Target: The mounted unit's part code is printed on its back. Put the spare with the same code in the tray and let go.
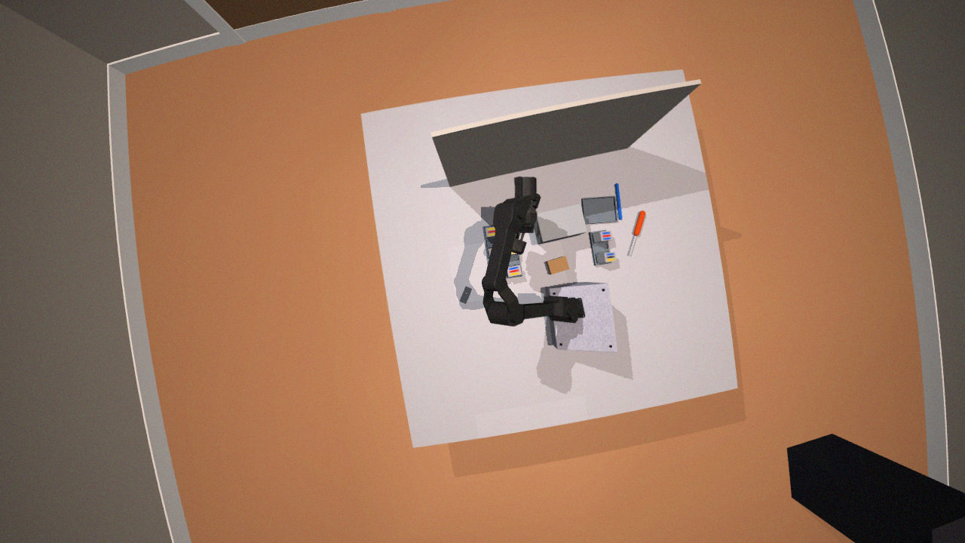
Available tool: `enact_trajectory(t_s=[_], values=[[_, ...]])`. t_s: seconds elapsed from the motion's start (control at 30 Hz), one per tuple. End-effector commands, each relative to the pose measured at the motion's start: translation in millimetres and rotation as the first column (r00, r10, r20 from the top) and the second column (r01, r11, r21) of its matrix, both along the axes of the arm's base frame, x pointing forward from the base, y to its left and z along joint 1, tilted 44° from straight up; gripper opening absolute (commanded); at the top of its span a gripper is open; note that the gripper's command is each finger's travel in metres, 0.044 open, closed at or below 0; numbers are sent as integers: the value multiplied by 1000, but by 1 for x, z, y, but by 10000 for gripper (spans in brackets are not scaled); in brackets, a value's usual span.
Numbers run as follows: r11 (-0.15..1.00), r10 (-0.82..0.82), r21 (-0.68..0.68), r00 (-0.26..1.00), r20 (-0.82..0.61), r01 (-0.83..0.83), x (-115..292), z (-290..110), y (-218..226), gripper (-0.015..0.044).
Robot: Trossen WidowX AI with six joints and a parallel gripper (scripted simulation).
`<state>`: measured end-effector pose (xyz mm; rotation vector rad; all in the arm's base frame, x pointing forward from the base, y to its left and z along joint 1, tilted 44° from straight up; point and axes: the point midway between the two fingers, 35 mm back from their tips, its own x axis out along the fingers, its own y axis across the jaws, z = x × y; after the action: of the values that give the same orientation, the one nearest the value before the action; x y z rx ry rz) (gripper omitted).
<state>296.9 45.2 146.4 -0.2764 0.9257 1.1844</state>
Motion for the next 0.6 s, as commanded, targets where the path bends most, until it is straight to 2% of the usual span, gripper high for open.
enact_trajectory(t_s=[0.0,0.07,0.27,0.43,0.57], values=[[979,201,-21,963,178,-200,-36,3,29,440],[960,279,-40,927,249,-278,-50,4,39,440],[957,288,-43,922,258,-287,-51,4,40,440],[957,288,-44,922,258,-287,-53,-16,59,309],[957,288,-42,922,259,-287,-55,-25,68,300]])
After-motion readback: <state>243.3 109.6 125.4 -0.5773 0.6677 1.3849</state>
